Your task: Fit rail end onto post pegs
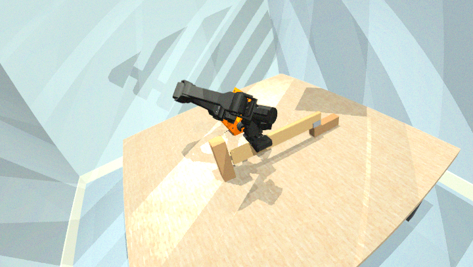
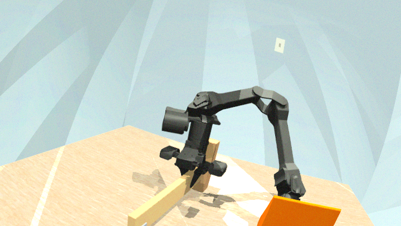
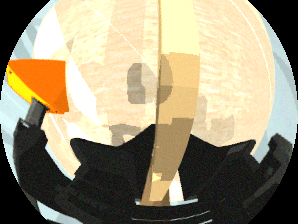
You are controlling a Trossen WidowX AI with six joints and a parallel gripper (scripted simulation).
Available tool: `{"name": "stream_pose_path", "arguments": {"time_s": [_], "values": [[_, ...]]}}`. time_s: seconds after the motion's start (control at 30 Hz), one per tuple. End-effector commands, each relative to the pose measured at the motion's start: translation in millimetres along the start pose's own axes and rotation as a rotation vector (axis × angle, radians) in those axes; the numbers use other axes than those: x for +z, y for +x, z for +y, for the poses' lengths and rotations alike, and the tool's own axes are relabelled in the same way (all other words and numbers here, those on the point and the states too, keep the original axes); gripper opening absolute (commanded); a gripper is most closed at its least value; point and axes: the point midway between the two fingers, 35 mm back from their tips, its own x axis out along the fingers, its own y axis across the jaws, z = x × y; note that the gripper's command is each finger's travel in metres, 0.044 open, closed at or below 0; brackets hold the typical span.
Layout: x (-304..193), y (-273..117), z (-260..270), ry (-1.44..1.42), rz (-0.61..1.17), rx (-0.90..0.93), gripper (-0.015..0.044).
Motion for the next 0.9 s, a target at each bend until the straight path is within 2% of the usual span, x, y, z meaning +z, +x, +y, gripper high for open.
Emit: {"name": "stream_pose_path", "arguments": {"time_s": [0.0, 0.87], "values": [[-3.2, -2.2, -0.4, -0.003, 0.004, -0.005, 0.0], [3.1, -2.5, -0.6, -0.003, 0.003, -0.005, 0.0]]}}
